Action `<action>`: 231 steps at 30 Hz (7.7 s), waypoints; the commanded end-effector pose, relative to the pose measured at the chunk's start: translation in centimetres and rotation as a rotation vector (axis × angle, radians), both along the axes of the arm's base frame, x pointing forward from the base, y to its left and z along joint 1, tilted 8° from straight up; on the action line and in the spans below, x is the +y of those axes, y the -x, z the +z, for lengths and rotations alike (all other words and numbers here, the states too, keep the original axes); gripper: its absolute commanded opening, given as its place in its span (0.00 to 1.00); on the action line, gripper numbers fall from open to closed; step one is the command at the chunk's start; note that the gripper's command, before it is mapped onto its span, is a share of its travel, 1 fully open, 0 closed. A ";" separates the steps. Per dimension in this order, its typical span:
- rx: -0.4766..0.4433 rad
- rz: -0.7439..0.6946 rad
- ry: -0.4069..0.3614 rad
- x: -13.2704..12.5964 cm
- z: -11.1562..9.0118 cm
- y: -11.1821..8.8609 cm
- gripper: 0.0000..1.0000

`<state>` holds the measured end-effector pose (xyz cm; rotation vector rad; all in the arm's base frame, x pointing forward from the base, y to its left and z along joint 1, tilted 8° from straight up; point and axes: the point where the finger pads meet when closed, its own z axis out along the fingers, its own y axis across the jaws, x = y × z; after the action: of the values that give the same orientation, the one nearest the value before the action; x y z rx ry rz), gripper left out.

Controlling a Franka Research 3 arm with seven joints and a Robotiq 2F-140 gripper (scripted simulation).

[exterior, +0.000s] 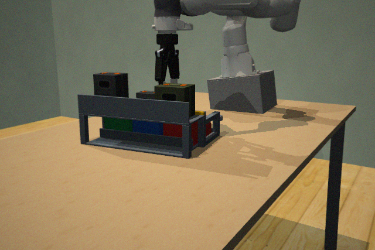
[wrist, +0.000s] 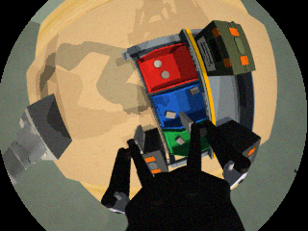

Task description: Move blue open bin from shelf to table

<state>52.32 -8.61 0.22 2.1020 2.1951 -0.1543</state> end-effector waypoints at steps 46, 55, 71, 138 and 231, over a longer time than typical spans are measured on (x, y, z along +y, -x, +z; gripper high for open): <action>0.016 0.104 -0.001 0.2 0.3 0.1 0.57; 0.039 0.258 -0.003 0.2 0.4 0.1 0.57; 0.046 0.301 -0.003 0.2 0.4 0.1 0.57; 0.139 0.941 0.005 0.3 0.4 0.1 0.57; 0.284 1.924 0.002 0.1 0.4 0.1 0.57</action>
<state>52.22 -8.34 0.53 -0.5621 3.1153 -0.2332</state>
